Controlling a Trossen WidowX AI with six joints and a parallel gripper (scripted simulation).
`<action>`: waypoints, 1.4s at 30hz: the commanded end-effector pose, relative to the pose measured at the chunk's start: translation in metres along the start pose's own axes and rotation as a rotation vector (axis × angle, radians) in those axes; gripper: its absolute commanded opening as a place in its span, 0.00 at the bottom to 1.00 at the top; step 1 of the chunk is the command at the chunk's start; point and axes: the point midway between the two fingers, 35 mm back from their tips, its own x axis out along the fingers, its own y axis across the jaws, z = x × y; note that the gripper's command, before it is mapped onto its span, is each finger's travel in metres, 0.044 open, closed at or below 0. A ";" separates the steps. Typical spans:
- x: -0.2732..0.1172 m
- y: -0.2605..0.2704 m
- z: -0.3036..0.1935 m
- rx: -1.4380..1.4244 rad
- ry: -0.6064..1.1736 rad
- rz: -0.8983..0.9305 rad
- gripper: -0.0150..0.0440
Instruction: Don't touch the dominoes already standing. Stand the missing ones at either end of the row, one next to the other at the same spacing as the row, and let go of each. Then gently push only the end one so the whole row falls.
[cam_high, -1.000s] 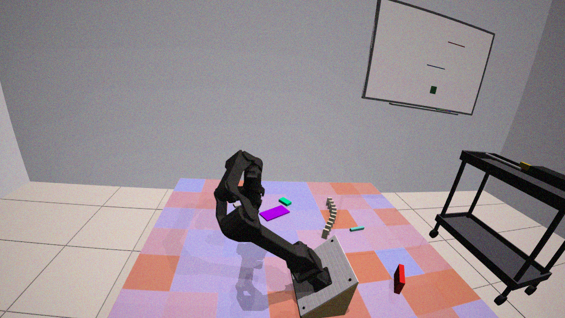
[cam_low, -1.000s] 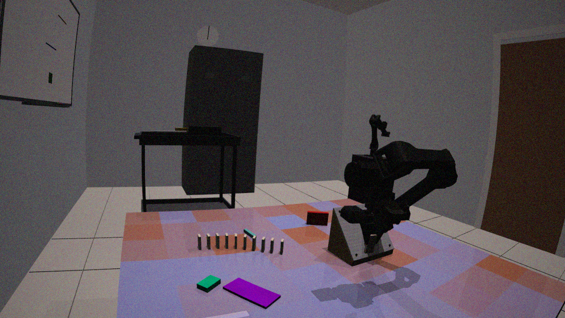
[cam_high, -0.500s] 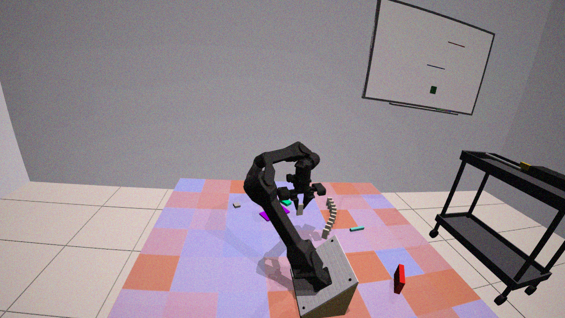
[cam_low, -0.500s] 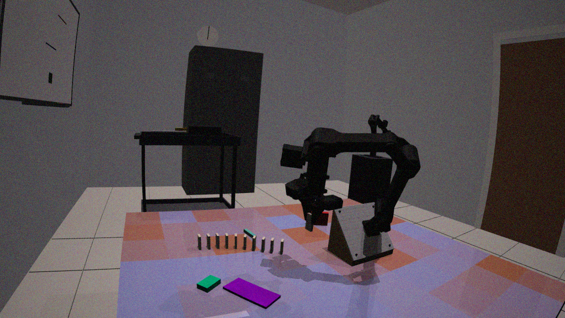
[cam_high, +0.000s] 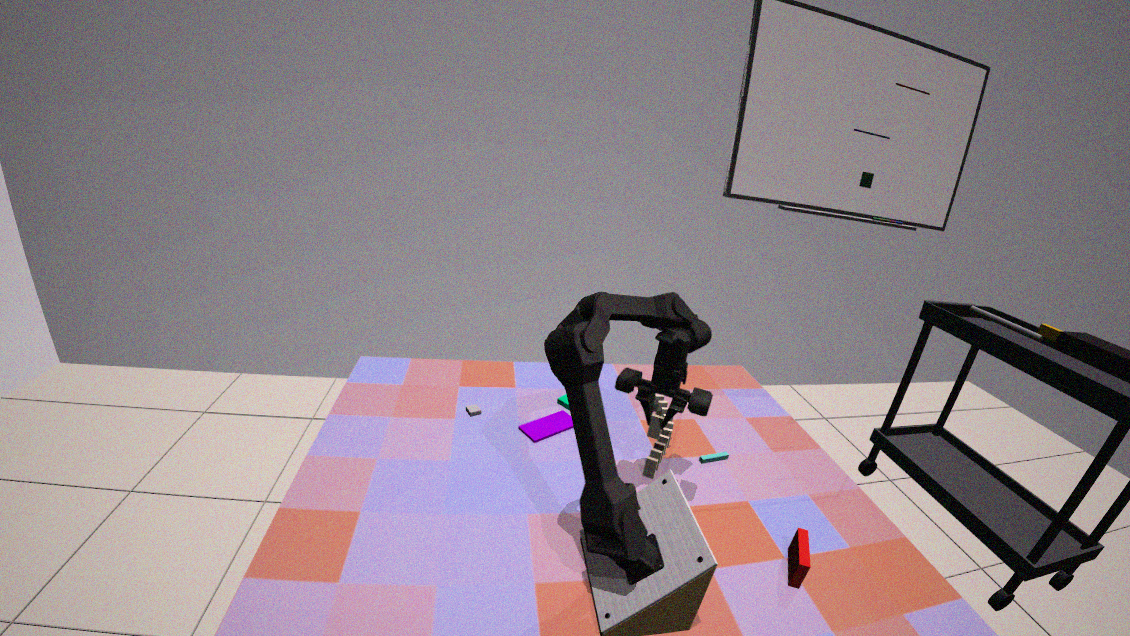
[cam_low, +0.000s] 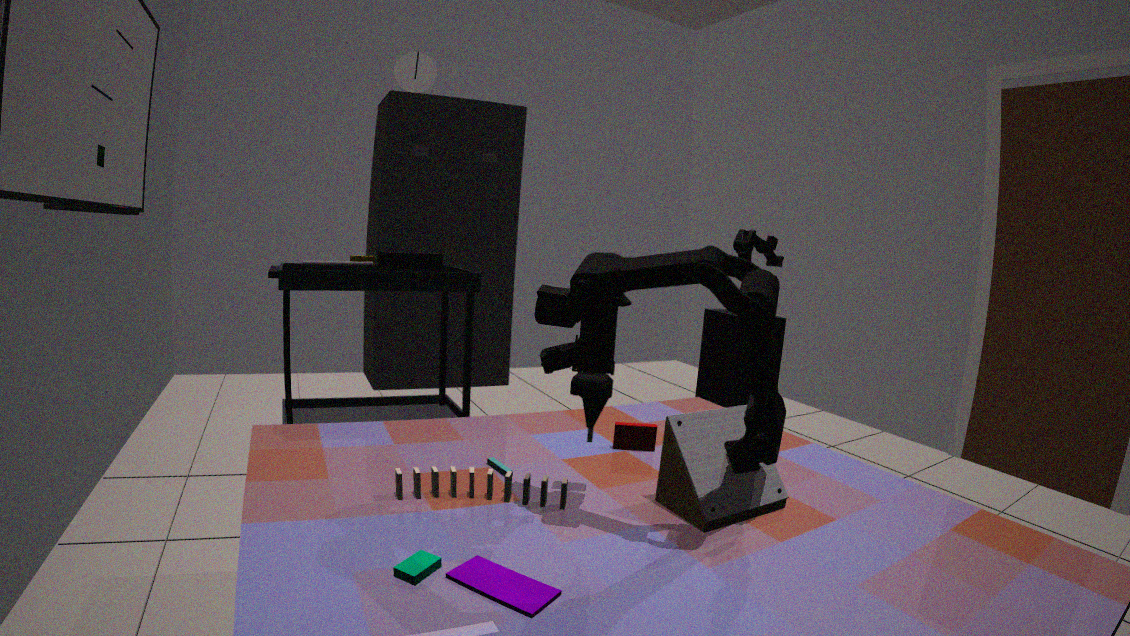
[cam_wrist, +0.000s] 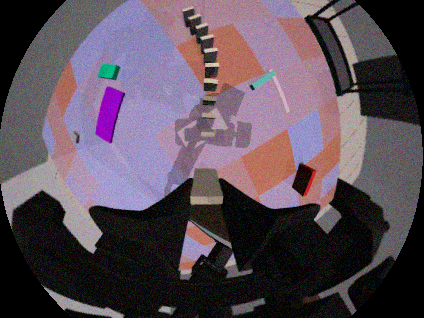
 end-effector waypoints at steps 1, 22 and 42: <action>0.007 -0.003 0.004 0.018 -0.002 -0.005 0.44; 0.122 -0.003 0.004 0.017 -0.001 -0.001 0.44; 0.129 -0.003 0.002 0.016 0.000 0.000 0.66</action>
